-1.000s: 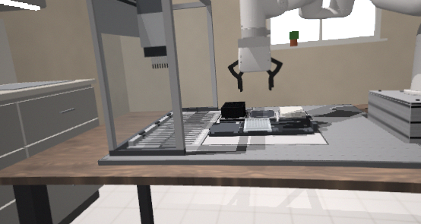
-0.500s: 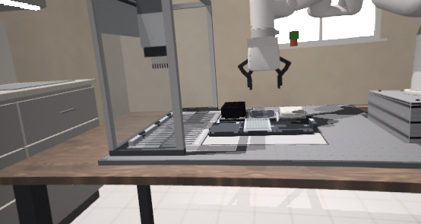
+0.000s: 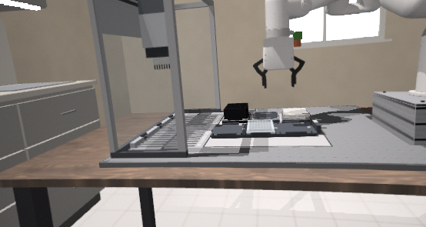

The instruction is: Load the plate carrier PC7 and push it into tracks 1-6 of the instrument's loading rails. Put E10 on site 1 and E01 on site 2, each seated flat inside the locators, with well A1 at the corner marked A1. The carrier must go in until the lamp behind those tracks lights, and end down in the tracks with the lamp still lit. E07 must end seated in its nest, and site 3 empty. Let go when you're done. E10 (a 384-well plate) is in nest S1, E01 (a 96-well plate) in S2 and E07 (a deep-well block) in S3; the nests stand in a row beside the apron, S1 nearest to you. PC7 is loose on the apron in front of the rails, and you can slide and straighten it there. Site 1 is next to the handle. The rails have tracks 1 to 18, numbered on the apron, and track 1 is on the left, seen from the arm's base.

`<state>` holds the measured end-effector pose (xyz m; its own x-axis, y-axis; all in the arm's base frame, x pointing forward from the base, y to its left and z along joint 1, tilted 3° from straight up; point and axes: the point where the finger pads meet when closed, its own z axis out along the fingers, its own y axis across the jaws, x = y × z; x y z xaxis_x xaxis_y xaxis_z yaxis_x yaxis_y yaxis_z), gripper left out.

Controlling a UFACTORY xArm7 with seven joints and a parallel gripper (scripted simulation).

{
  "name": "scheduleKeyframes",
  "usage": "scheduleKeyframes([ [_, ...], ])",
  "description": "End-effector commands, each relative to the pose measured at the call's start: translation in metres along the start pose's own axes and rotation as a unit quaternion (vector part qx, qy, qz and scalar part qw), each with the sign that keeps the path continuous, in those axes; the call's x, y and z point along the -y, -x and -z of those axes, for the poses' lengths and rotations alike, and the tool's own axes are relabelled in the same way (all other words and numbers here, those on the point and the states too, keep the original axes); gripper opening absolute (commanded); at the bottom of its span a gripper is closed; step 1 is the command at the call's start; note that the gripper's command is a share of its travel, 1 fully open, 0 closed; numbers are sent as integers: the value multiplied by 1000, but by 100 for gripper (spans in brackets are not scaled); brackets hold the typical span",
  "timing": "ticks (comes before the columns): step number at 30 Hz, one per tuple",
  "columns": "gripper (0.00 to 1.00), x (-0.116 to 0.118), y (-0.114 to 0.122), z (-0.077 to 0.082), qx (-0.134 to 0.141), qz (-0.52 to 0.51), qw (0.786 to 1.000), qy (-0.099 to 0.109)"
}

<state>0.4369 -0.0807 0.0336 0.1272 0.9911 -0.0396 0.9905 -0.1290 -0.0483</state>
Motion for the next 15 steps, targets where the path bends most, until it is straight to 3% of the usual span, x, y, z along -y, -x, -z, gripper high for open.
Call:
scheduleKeyframes([
  [1,100,13,21,2,-1,0,1000,3],
  [15,100,47,70,2,-1,0,1000,3],
])
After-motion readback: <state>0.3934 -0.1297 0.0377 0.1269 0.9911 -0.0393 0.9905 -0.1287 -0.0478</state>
